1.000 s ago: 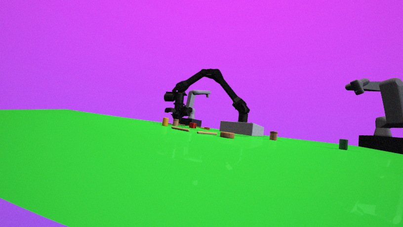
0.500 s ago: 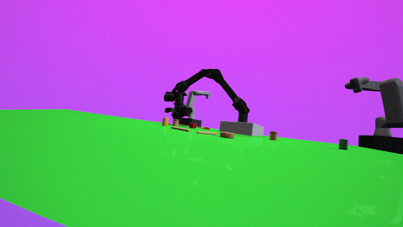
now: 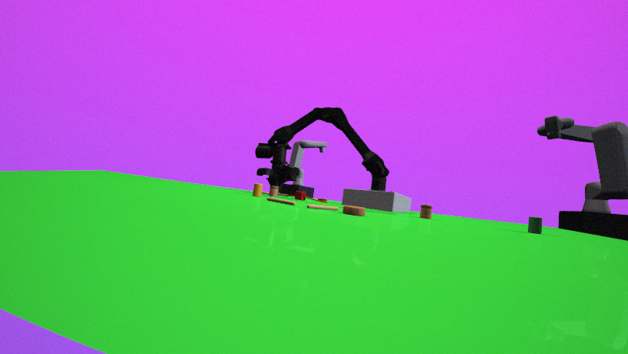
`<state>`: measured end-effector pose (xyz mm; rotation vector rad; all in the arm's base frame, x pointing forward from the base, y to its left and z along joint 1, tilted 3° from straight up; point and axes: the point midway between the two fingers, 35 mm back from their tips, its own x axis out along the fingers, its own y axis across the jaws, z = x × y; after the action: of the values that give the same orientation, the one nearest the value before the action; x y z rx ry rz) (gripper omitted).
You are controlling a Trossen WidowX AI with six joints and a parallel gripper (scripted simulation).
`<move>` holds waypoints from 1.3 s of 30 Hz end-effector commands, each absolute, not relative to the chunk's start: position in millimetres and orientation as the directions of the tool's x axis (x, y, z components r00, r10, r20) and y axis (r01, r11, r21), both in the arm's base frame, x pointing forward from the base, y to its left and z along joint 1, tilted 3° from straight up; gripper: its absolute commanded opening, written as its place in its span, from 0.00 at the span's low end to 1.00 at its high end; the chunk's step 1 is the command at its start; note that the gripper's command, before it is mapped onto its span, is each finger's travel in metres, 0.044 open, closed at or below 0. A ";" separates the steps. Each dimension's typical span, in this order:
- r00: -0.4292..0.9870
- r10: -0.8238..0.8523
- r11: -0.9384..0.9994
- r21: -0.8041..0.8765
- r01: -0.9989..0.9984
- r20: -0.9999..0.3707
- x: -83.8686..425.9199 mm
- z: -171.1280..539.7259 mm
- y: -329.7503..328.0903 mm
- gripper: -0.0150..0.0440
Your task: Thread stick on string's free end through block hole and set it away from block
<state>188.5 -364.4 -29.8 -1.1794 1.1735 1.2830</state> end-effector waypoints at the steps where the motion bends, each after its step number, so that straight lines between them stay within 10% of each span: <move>1: -0.032 0.049 -0.039 0.030 -0.999 -0.998 188.1 -32.5 -366.5 0.25; 18: -0.032 0.049 -0.039 0.030 -0.999 -0.998 188.1 -32.5 -366.5 0.25; 26: -0.030 0.055 -0.036 0.028 -0.999 -0.998 189.6 -19.8 -365.0 0.61; 39: -0.017 0.037 -0.043 0.016 -0.999 -0.999 194.2 48.6 -365.0 0.70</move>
<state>194.2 -365.0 50.3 -1.2066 1.1736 1.2686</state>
